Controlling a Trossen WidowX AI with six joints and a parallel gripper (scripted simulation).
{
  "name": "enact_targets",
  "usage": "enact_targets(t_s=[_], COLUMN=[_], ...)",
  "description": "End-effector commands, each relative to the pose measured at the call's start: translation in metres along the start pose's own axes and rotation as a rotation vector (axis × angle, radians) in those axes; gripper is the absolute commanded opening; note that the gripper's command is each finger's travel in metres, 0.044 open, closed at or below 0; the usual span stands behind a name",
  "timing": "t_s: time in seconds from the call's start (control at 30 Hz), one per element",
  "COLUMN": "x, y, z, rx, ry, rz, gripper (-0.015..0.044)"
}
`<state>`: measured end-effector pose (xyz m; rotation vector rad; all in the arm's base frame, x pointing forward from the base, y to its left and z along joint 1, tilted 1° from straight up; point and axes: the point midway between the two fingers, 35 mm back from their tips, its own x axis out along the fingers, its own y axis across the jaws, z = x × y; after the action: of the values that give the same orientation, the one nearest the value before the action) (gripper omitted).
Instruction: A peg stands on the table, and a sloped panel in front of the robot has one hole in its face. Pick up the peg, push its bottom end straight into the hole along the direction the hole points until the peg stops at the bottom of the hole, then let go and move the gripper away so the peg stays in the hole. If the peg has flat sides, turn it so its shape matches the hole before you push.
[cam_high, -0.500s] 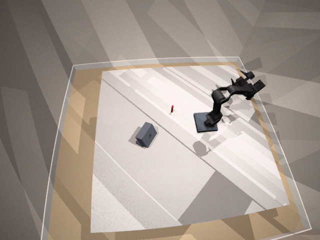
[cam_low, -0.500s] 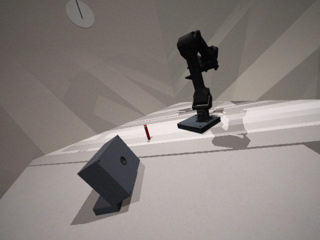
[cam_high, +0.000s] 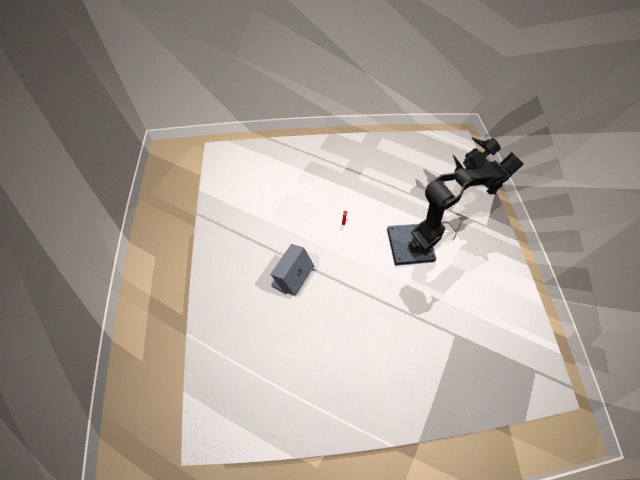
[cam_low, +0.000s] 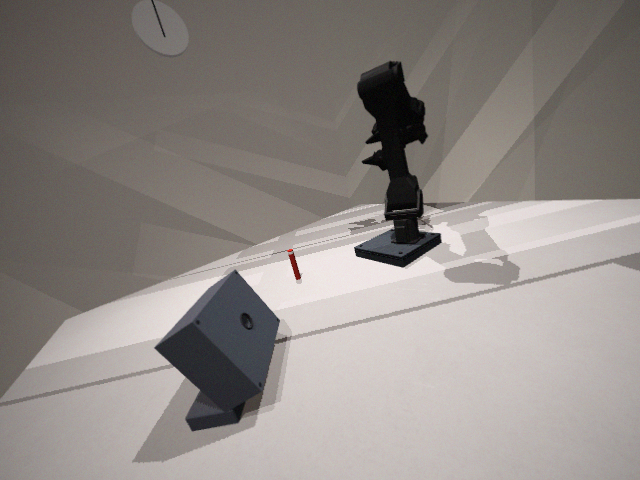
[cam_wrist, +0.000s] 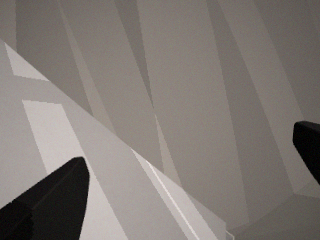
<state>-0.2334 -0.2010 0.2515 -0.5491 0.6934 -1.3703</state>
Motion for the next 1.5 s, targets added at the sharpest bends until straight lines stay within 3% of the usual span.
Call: enact_targets(t_s=[0.0, 1.47], x=[0.015, 0.119], y=[0.005, 0.084], z=[0.002, 0.04], rx=[0.026, 0.242], ry=[-0.001, 0.069], rz=[0.042, 0.419], gripper=[0.044, 0.044])
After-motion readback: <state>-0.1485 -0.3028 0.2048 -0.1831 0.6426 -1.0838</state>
